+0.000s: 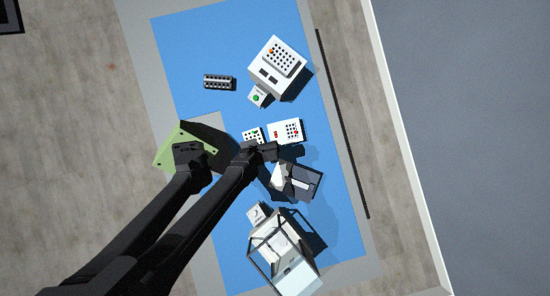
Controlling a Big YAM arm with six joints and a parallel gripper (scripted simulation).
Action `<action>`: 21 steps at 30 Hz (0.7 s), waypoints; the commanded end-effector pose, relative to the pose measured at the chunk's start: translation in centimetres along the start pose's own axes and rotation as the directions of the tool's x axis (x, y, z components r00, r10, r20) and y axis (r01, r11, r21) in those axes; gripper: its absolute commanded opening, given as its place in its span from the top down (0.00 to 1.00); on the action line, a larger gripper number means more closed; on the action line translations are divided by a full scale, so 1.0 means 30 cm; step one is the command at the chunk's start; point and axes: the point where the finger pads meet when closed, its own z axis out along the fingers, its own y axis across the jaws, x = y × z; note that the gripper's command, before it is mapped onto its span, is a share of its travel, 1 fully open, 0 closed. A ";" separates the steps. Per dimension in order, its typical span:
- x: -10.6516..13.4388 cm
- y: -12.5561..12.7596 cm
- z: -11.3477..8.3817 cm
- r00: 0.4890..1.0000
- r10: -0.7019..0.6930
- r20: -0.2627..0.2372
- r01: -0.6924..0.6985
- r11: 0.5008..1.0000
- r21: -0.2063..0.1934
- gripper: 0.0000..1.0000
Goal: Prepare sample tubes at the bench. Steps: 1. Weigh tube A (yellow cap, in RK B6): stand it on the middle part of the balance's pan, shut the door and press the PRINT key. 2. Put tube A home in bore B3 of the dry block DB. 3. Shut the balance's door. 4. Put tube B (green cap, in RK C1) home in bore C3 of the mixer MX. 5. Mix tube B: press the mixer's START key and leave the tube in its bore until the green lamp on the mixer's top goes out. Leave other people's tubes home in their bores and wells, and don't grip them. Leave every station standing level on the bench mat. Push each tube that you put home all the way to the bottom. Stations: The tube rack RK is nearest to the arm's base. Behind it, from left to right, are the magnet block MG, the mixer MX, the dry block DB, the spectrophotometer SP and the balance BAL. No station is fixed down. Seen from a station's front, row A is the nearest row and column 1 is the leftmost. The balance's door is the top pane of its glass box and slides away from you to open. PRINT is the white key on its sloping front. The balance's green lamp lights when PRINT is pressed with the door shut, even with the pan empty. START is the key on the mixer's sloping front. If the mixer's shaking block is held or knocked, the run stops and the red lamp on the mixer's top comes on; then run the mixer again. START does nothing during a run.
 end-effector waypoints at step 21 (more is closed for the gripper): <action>-0.062 -0.003 -0.148 0.999 0.020 0.029 -0.020 1.000 -0.003 0.91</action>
